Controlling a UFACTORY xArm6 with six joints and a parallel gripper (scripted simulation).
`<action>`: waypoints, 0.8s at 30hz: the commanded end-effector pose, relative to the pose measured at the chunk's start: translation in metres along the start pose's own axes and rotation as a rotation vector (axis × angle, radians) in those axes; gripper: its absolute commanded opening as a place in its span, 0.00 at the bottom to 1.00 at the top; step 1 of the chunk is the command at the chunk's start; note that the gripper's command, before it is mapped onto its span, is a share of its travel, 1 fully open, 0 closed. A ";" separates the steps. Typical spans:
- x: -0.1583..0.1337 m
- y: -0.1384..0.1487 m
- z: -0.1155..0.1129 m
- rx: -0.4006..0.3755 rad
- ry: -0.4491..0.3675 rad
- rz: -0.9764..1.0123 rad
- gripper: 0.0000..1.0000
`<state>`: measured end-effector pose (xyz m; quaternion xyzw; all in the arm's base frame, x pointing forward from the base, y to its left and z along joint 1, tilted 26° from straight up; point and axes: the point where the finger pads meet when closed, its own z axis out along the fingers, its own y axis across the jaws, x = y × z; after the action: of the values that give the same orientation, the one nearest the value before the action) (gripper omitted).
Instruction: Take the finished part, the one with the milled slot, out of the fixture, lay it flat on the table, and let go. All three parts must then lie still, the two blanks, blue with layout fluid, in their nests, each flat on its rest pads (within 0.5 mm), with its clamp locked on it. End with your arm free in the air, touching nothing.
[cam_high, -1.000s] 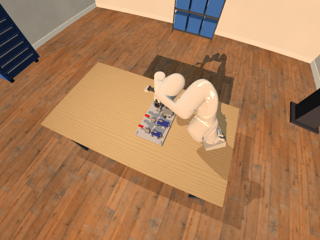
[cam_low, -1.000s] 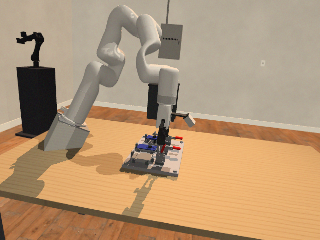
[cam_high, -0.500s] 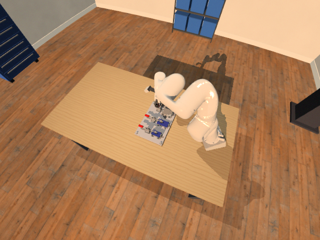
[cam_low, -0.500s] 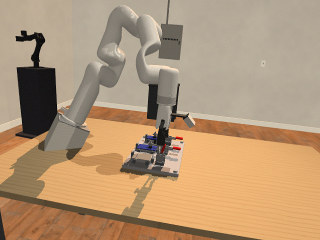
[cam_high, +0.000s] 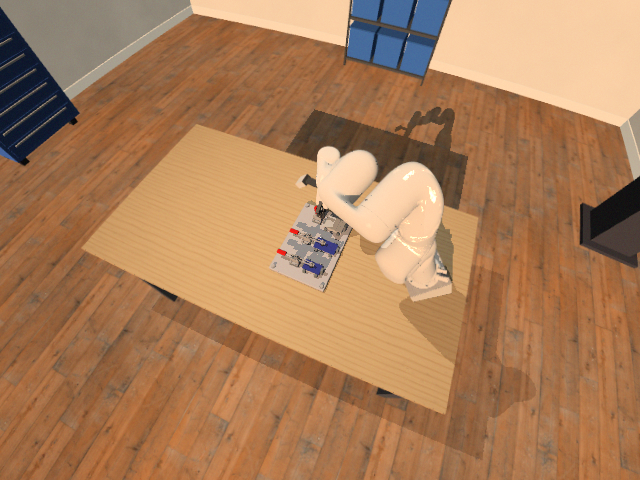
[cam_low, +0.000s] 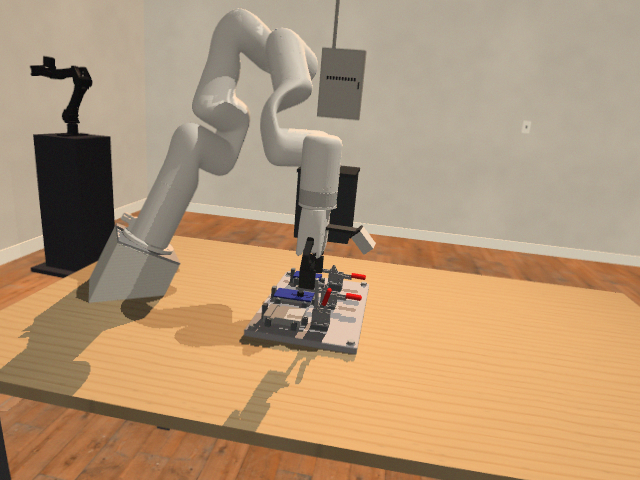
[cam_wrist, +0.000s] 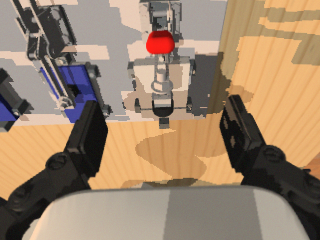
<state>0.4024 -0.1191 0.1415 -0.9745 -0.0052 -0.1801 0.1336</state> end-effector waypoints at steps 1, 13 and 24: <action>-0.006 0.000 -0.002 -0.002 0.004 -0.001 1.00; -0.042 0.000 -0.001 -0.002 0.004 -0.001 1.00; -0.050 0.000 -0.001 -0.002 0.004 -0.001 1.00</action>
<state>0.3555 -0.1171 0.1242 -0.9744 -0.0054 -0.1809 0.1334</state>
